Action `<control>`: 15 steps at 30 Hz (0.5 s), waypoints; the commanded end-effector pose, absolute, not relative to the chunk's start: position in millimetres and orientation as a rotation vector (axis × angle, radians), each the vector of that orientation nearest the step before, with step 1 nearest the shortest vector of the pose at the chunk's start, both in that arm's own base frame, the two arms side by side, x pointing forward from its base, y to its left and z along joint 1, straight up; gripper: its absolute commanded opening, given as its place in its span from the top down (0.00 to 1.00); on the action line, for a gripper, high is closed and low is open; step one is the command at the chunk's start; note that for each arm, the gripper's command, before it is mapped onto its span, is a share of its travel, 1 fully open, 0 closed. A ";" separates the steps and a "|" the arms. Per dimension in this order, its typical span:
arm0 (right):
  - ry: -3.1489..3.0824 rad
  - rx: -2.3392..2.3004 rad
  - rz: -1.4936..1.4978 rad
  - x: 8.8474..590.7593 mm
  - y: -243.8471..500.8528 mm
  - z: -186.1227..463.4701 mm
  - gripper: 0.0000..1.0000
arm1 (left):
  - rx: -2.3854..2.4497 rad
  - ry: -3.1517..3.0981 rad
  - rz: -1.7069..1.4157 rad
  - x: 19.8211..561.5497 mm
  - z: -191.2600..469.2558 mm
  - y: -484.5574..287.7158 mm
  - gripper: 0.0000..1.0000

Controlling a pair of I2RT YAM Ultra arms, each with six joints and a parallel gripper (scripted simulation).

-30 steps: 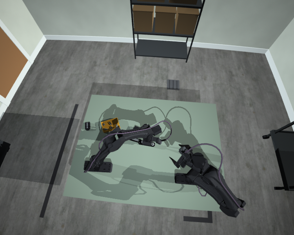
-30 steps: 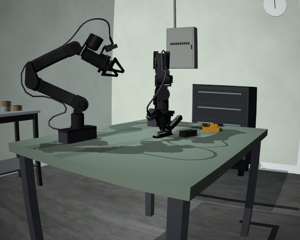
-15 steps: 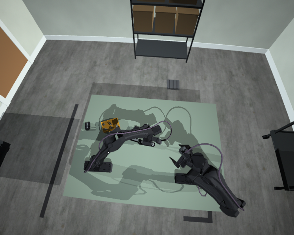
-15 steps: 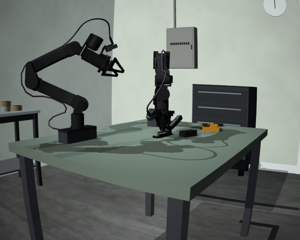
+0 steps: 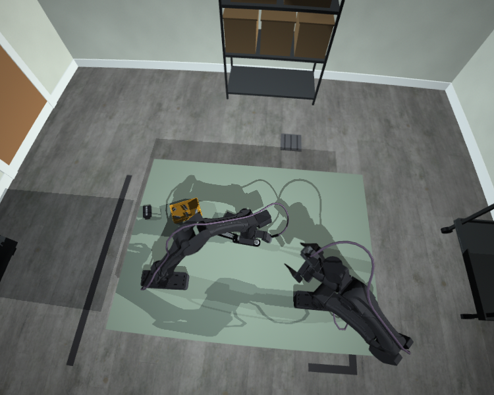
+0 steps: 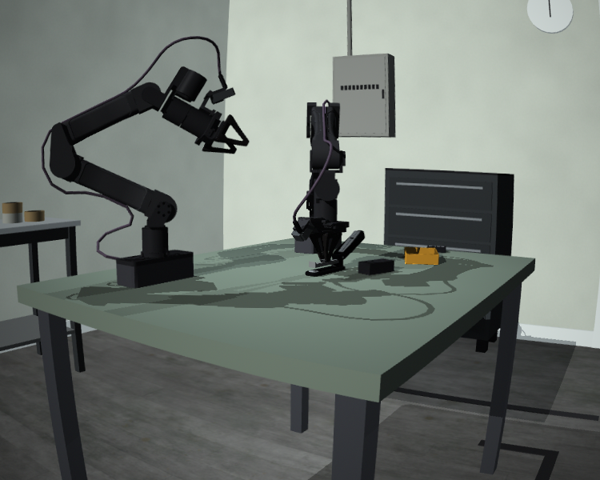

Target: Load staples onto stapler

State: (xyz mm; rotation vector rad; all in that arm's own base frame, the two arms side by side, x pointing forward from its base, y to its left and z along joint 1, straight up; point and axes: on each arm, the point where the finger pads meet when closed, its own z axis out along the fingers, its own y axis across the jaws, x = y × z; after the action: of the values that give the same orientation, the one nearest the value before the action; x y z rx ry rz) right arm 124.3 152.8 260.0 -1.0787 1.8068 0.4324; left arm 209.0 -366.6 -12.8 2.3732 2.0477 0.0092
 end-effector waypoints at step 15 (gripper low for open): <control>1.784 -1.064 0.439 123.0 150.6 265.8 0.00 | 2.356 2.050 -0.021 208.2 -15.0 -368.6 0.94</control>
State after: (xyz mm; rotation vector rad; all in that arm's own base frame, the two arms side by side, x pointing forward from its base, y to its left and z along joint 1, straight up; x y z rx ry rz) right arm 124.3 152.8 260.0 -1.0787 1.8068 0.4324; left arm 209.0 -366.6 -12.8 2.3757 2.0447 0.0091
